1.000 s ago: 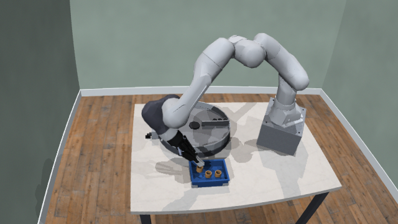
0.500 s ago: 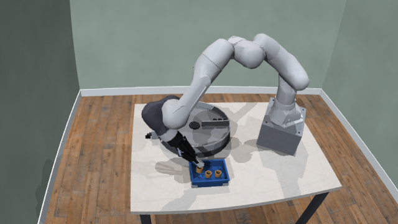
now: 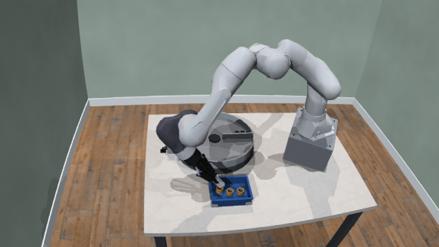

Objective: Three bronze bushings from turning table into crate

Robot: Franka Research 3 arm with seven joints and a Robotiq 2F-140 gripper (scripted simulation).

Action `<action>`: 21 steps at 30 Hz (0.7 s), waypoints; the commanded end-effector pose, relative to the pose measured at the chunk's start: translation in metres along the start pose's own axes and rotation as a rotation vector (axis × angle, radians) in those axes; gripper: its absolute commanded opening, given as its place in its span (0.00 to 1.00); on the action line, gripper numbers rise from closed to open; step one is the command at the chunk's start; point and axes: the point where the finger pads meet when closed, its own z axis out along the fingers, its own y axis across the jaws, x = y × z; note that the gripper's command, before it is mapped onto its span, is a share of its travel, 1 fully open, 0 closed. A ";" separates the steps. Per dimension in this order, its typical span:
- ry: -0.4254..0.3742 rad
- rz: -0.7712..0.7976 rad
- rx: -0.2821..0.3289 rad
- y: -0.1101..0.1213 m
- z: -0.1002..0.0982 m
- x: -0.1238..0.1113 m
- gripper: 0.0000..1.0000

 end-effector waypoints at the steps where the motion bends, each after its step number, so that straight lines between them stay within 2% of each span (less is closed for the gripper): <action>1: -0.006 -0.007 0.003 -0.001 0.004 -0.005 0.00; 21: -0.006 -0.007 0.003 -0.001 0.009 -0.010 0.00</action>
